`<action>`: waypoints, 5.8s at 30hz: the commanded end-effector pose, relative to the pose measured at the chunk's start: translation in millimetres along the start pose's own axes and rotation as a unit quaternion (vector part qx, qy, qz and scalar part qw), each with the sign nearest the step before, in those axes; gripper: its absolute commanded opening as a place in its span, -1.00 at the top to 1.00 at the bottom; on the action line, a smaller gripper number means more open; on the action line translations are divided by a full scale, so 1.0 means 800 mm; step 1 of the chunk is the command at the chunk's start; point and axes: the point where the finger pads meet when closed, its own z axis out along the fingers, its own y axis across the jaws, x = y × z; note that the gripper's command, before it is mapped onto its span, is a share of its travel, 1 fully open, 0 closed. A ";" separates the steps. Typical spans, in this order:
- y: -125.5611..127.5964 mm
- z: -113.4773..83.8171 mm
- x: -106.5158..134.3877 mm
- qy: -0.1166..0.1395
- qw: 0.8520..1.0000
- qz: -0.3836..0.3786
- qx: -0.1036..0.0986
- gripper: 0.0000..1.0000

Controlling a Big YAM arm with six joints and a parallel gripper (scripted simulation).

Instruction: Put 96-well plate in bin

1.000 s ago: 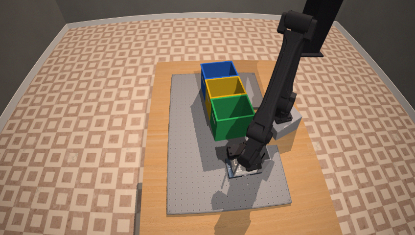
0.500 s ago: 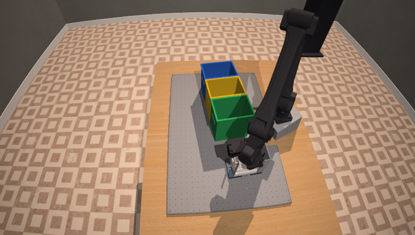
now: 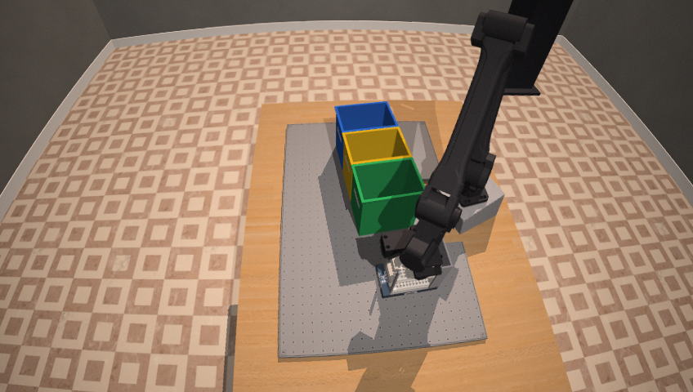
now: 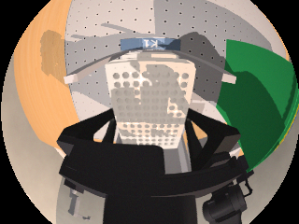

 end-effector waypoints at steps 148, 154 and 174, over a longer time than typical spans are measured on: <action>-0.003 -0.188 -0.013 -0.014 1.000 -0.021 -0.015 1.00; -0.037 -0.172 -0.005 -0.002 1.000 -0.024 -0.002 1.00; -0.111 -0.171 -0.016 -0.002 1.000 -0.024 -0.002 1.00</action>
